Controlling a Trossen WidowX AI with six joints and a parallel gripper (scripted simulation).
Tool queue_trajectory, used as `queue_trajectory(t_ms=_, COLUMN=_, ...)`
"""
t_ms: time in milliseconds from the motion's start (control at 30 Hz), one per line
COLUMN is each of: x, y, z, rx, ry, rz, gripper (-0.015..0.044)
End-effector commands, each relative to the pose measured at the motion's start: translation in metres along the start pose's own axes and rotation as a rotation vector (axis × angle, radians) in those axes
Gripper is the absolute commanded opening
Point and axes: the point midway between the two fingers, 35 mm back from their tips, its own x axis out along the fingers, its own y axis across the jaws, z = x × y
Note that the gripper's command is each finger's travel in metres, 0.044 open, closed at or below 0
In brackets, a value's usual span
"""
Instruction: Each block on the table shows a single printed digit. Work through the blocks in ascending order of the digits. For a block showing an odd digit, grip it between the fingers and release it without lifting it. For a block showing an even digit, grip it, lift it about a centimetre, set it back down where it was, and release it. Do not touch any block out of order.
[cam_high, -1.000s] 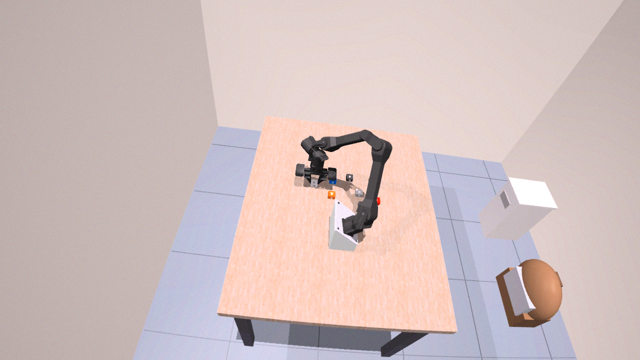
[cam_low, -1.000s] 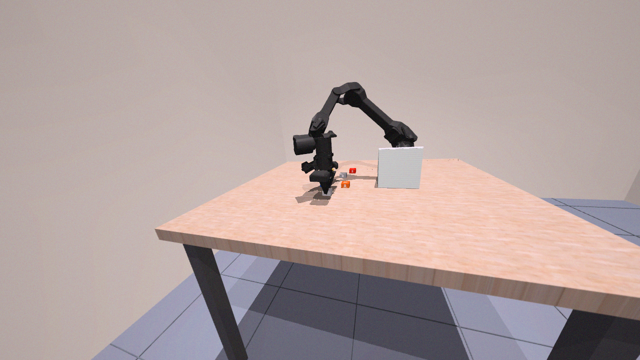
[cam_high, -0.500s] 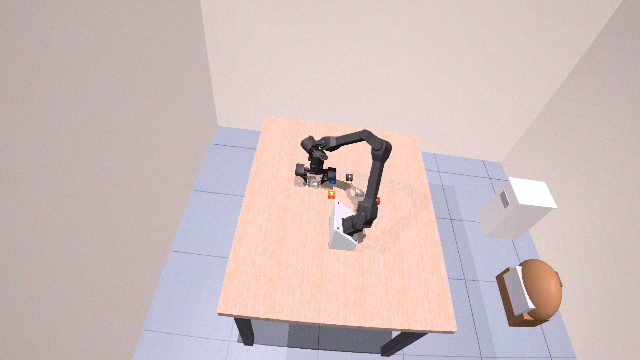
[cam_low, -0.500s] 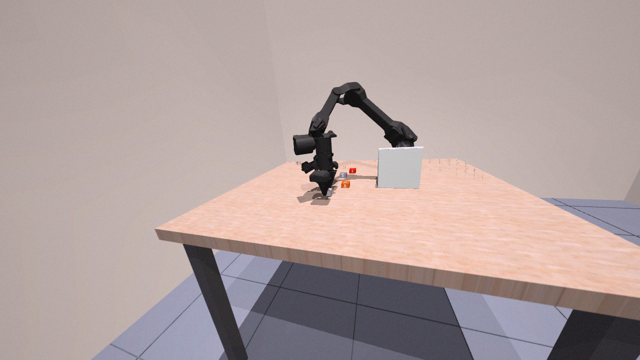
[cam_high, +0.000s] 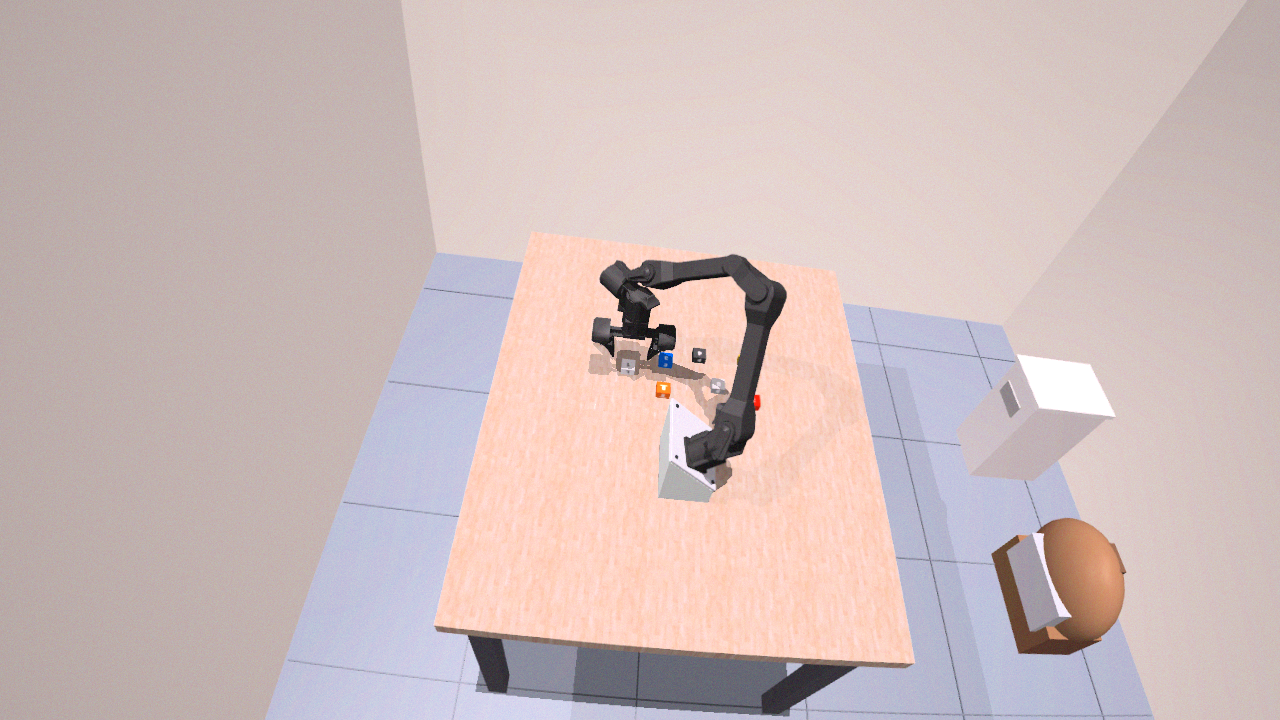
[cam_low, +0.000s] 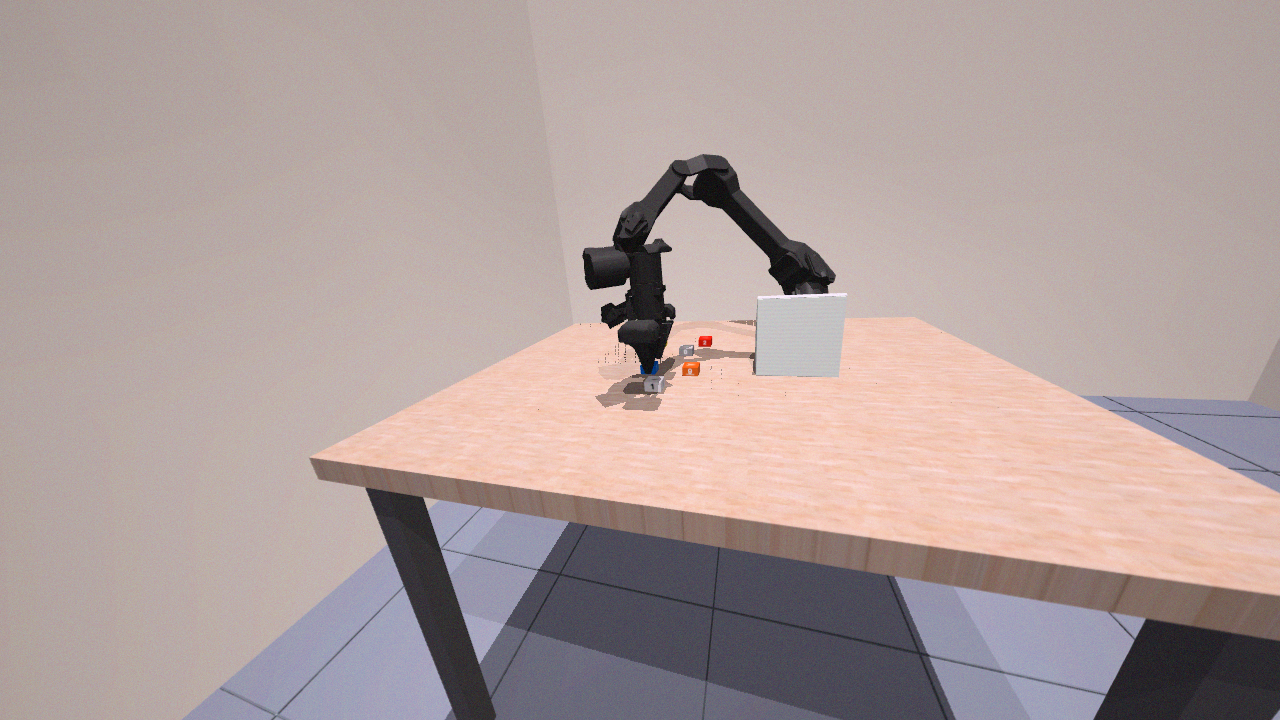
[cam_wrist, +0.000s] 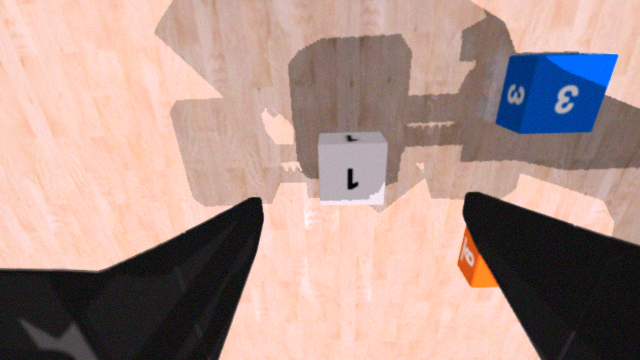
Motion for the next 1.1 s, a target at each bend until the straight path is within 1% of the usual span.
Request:
queue_trajectory(t_ms=0, x=-0.049, y=0.002, z=0.003, rx=0.007, ry=-0.01, rz=0.015, gripper=0.0295)
queue_trajectory(t_ms=67, x=-0.076, y=0.001, z=0.001, rx=0.006, ry=-0.009, rz=0.015, gripper=0.0242)
queue_trajectory(t_ms=200, x=-0.08, y=0.001, z=0.0, rx=0.006, ry=-0.009, rz=0.015, gripper=0.0138)
queue_trajectory(t_ms=233, x=-0.08, y=0.001, z=0.0, rx=0.006, ry=-0.009, rz=0.015, gripper=0.012)
queue_trajectory(t_ms=533, x=-0.08, y=0.001, z=0.0, rx=0.006, ry=-0.009, rz=0.015, gripper=0.012)
queue_trajectory(t_ms=600, x=-0.082, y=-0.01, z=0.004, rx=0.005, ry=-0.009, rz=0.019, gripper=0.012)
queue_trajectory(t_ms=833, x=-0.091, y=-0.125, z=0.015, rx=-0.004, ry=-0.012, rz=0.043, gripper=0.012)
queue_trajectory(t_ms=1067, x=-0.085, y=-0.233, z=-0.015, rx=-0.003, ry=-0.014, rz=0.03, gripper=0.012)
